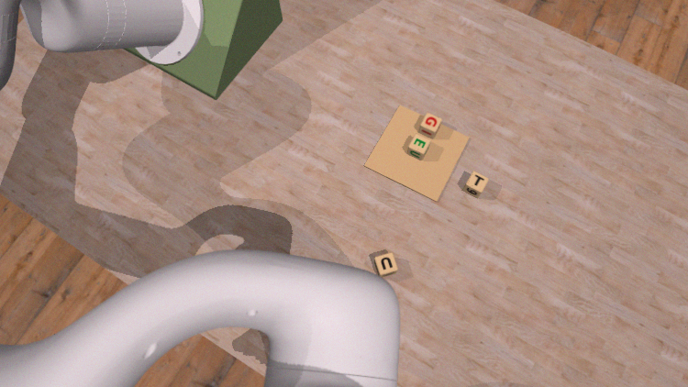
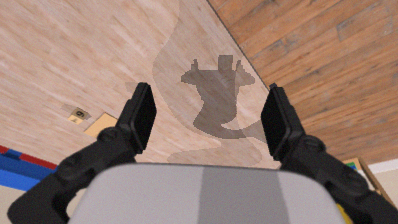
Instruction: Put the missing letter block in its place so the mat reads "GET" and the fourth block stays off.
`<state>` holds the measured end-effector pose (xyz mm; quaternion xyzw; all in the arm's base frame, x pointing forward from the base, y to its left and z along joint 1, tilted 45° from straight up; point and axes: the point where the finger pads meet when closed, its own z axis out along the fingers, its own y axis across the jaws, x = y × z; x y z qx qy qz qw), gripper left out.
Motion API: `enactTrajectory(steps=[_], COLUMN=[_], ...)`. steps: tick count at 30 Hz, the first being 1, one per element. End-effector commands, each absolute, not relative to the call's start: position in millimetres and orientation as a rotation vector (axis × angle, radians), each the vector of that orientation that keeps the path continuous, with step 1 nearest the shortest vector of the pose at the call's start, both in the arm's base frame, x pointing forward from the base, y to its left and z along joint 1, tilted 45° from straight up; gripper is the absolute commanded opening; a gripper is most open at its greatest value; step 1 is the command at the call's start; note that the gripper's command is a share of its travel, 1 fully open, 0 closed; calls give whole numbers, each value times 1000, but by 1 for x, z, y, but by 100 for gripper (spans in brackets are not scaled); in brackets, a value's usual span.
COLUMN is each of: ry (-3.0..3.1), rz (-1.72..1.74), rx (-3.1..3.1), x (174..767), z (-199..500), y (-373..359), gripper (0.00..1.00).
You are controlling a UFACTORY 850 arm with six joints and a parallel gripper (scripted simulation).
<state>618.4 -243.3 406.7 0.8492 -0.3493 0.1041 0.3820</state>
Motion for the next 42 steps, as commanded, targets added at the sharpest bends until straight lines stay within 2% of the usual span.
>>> enactTrajectory(steps=[1, 21, 42], ry=[-891, -891, -808], rz=[268, 268, 423], rx=[2167, 2158, 1903], x=[619, 620, 629], z=[408, 401, 222], y=[-243, -239, -112], gripper=[100, 100, 100])
